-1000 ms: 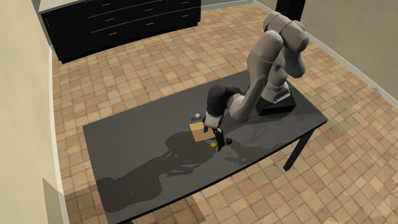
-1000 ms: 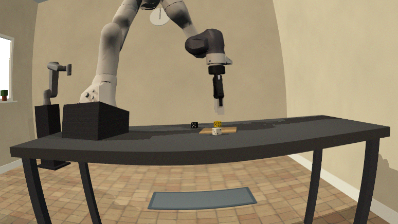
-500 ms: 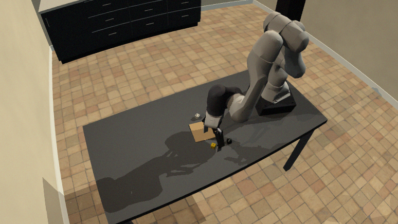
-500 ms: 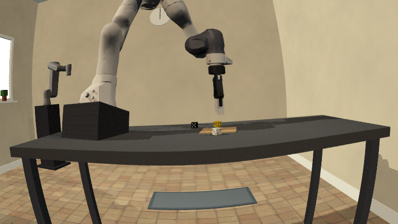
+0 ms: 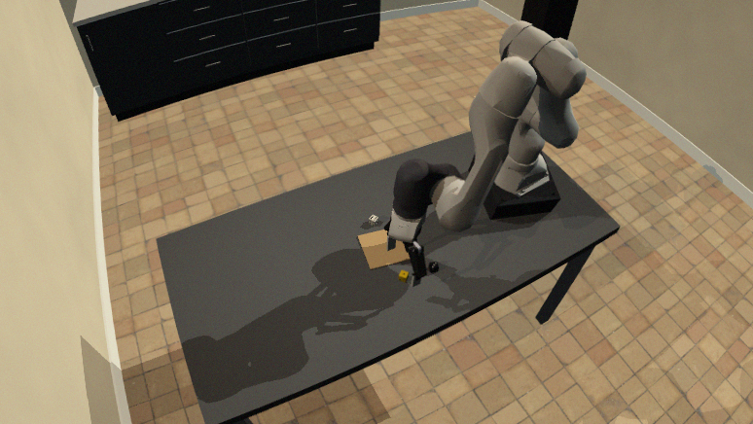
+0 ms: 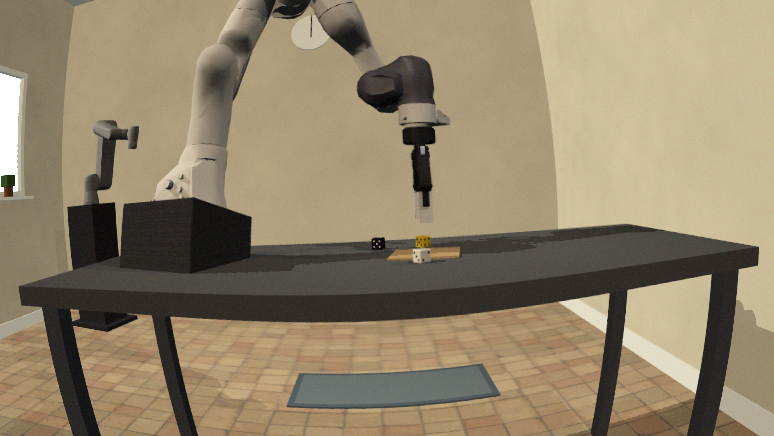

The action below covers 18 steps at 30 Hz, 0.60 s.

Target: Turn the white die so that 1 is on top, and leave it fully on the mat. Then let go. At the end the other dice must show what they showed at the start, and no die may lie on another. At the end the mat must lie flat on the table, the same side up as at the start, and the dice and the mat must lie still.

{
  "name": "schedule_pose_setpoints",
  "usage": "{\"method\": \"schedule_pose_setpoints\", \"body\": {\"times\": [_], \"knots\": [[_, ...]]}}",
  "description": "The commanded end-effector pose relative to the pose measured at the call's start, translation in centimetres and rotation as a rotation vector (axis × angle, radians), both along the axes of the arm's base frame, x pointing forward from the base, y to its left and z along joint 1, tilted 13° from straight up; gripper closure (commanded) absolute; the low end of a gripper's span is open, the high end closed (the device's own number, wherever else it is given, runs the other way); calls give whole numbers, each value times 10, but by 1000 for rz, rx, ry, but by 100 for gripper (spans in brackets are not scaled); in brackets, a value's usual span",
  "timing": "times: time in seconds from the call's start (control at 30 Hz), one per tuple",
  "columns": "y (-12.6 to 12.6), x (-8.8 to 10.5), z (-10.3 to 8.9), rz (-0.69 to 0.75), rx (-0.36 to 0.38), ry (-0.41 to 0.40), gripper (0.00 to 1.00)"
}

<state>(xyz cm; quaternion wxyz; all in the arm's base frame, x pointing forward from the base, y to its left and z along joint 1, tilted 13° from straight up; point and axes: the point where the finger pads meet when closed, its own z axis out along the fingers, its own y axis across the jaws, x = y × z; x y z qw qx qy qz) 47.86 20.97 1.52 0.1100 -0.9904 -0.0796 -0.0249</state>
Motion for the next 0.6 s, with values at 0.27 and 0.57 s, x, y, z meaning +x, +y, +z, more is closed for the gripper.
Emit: {"method": "schedule_pose_setpoints", "body": {"times": [0.27, 0.57], "knots": [[1, -57, -1, -5, 2, -2, 0], [0, -94, -3, -5, 2, -2, 0]]}}
